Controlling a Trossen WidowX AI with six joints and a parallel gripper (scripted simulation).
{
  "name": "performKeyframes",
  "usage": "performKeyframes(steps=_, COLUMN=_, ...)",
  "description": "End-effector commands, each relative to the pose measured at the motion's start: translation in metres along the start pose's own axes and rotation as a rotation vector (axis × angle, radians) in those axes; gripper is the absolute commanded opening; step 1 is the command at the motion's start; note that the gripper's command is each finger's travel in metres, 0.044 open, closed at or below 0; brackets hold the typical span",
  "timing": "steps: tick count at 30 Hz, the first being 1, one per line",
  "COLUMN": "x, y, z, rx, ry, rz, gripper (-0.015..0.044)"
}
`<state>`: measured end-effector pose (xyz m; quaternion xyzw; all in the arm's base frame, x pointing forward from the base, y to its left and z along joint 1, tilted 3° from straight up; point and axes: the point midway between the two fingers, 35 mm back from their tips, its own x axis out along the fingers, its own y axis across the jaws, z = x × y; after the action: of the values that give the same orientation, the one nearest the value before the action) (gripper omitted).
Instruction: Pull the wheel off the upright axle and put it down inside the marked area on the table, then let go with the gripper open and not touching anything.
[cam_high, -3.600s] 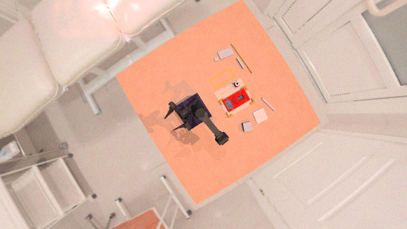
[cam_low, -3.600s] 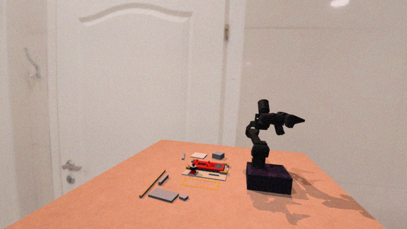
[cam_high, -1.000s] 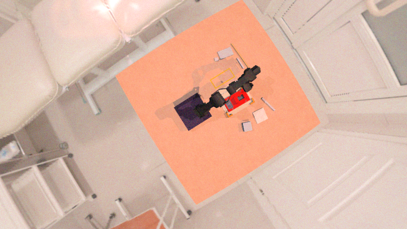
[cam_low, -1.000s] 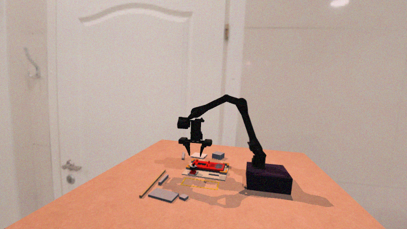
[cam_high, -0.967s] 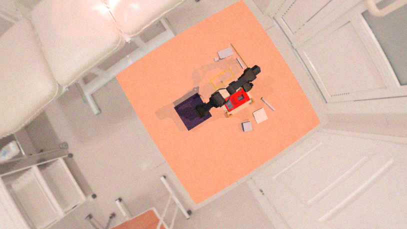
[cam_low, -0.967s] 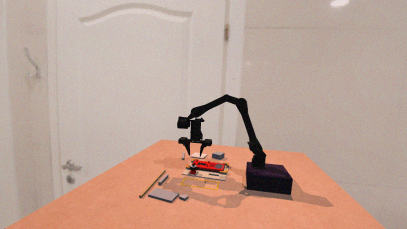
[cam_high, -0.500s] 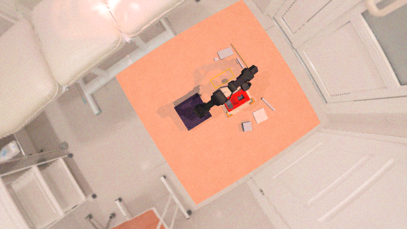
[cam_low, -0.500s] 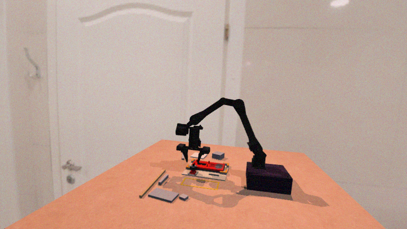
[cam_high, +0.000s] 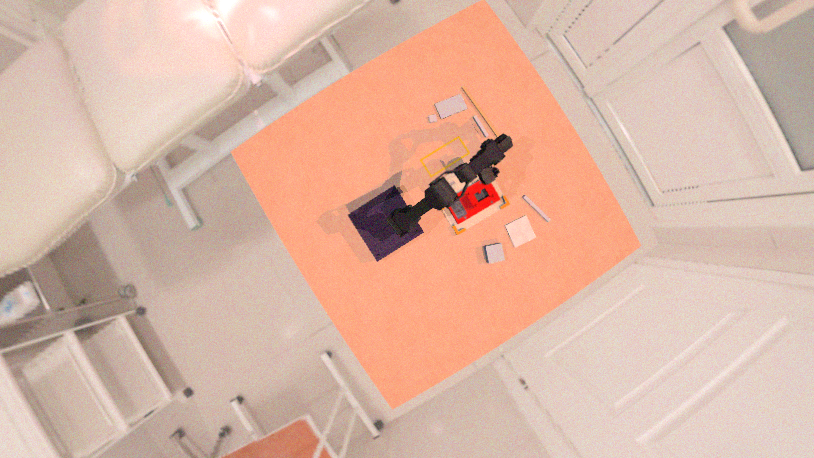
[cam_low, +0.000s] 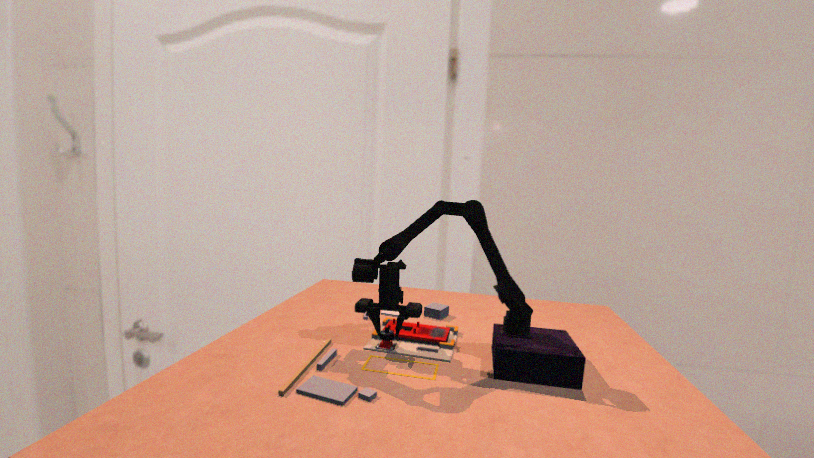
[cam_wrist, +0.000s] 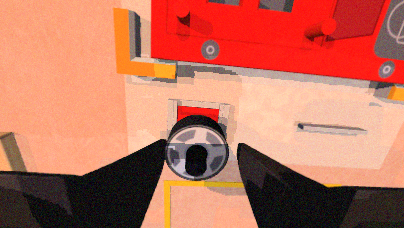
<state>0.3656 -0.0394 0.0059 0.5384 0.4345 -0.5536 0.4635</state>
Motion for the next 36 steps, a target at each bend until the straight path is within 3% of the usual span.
performKeyframes(steps=1, x=-0.0007, y=0.0001, z=-0.0002, rx=0.000, ry=0.000, rz=0.000, gripper=0.0220)
performKeyframes(steps=9, x=-0.0007, y=0.0001, z=-0.0002, rx=0.000, ry=0.000, rz=0.000, gripper=0.0167)
performKeyframes(steps=16, x=-0.0022, y=0.0002, z=-0.0002, rx=0.000, ry=0.000, rz=0.001, gripper=0.0000)
performKeyframes(steps=36, x=-0.0087, y=0.0005, z=-0.0003, rx=-0.001, ry=0.000, rz=0.005, gripper=0.0000)
